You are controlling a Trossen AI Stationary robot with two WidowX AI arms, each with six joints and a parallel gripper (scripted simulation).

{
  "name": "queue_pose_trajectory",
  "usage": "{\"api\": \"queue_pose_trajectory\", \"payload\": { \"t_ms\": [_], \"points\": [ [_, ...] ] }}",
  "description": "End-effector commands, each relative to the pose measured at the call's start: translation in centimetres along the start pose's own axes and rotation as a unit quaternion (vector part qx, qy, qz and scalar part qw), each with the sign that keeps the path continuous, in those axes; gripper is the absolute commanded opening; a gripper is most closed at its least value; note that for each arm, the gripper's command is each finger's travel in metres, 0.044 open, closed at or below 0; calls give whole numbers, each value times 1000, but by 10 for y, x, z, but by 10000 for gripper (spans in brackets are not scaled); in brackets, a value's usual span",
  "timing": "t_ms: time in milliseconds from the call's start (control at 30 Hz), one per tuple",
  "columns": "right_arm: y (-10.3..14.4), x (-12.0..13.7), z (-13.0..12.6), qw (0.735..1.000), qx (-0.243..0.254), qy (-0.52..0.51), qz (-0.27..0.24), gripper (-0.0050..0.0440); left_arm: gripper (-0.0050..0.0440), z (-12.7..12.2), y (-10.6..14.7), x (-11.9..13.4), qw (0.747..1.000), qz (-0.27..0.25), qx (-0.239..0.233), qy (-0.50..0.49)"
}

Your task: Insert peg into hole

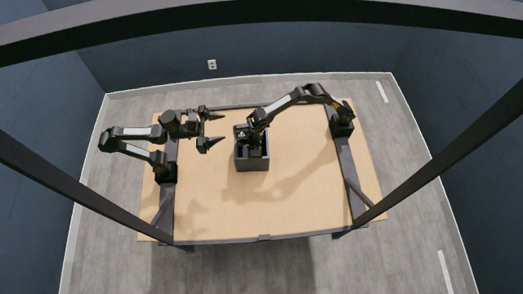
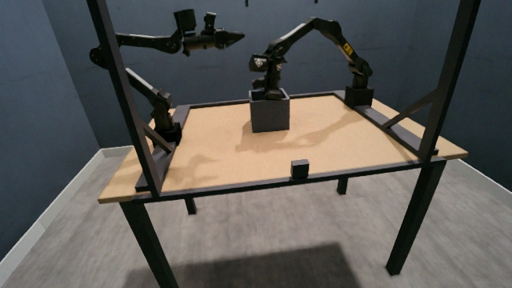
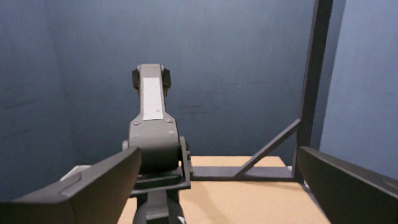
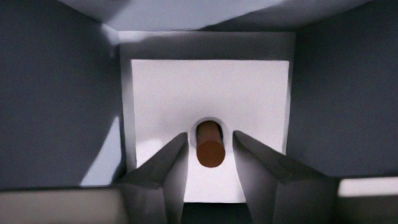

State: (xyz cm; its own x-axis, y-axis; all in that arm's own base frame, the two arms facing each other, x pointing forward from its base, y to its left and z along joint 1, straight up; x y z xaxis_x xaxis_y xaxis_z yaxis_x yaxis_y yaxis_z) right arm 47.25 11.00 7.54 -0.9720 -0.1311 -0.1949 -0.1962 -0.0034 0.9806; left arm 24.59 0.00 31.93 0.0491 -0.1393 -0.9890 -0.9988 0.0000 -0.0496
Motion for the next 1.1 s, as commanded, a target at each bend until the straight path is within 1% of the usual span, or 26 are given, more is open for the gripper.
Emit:
{"api": "queue_pose_trajectory", "payload": {
  "t_ms": [0, 167, 200, 233, 367, 400, 433, 467, 533, 567, 600, 733, 800, 867, 967, 1000, 1033, 1067],
  "points": [
    [4, -5, 0, 1000, 0, 0, -9, 117, 440, 0, 2, -4, 1000, -7, 0, 1],
    [4, -5, 0, 1000, 0, 0, -9, 117, 440, 0, 2, -4, 1000, -7, 0, 1],
    [25, -10, 0, 1000, -2, -1, -26, 117, 440, 0, 2, -4, 1000, -7, 0, 1],
    [33, -12, 0, 999, -2, -1, -34, 117, 440, 0, 2, -4, 1000, -7, 0, 1],
    [40, -13, 0, 999, -2, -1, -36, 117, 440, 0, 2, -4, 1000, -7, 0, 1],
    [35, -11, 0, 999, -2, -1, -33, 117, 440, 0, 2, -4, 1000, -7, 0, 1],
    [36, -12, 0, 999, -2, -1, -35, 117, 440, 0, 2, -4, 1000, -7, 0, 1],
    [28, -11, 0, 1000, -2, -1, -27, 117, 440, 0, 2, -4, 1000, -7, 0, 1],
    [28, -11, 0, 1000, -2, -1, -27, 117, 440, 0, 2, -4, 1000, -7, 0, 1],
    [22, -6, 0, 1000, 0, 0, -15, 117, 440, 0, 2, -4, 1000, -7, 0, 1],
    [53, -15, -1, 999, -3, -1, -36, 117, 440, 0, 2, -4, 1000, -7, 0, 1],
    [74, -20, -1, 999, -3, -1, -44, 117, 440, 0, 2, -4, 1000, -7, 0, 1],
    [79, -19, -1, 999, -3, -1, -43, 117, 440, 0, 2, -4, 1000, -7, 0, 1],
    [78, -20, -1, 1000, -2, -1, -31, 117, 440, 0, 2, -4, 1000, -7, 0, 1],
    [90, -18, -2, 999, -2, -1, -35, 117, 440, 0, 2, -4, 1000, -7, 0, 1],
    [92, -19, -2, 999, -2, -1, -34, 117, 440, 0, 2, -4, 1000, -7, 0, 1],
    [72, -16, -1, 1000, -1, 0, -18, 117, 440, 0, 2, -4, 1000, -7, 0, 1],
    [72, -16, -1, 1000, -1, 0, -18, 117, 440, 0, 2, -4, 1000, -7, 0, 1]
  ]
}}
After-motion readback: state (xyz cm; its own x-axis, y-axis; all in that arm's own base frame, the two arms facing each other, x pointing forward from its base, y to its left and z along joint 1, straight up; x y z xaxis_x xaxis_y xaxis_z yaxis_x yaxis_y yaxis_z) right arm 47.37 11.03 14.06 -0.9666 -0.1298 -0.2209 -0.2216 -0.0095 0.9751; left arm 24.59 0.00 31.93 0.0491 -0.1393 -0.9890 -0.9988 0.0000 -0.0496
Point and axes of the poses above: on each arm, the point midway between the two fingers, 35 mm back from their tips, its own y axis back along the fingers, its own z axis across the jaws, x = y × z, the point moved 7 cm from there along y, back along the fingers, and after that the axes turned 8 degrees about y, right-handed, at the moved point
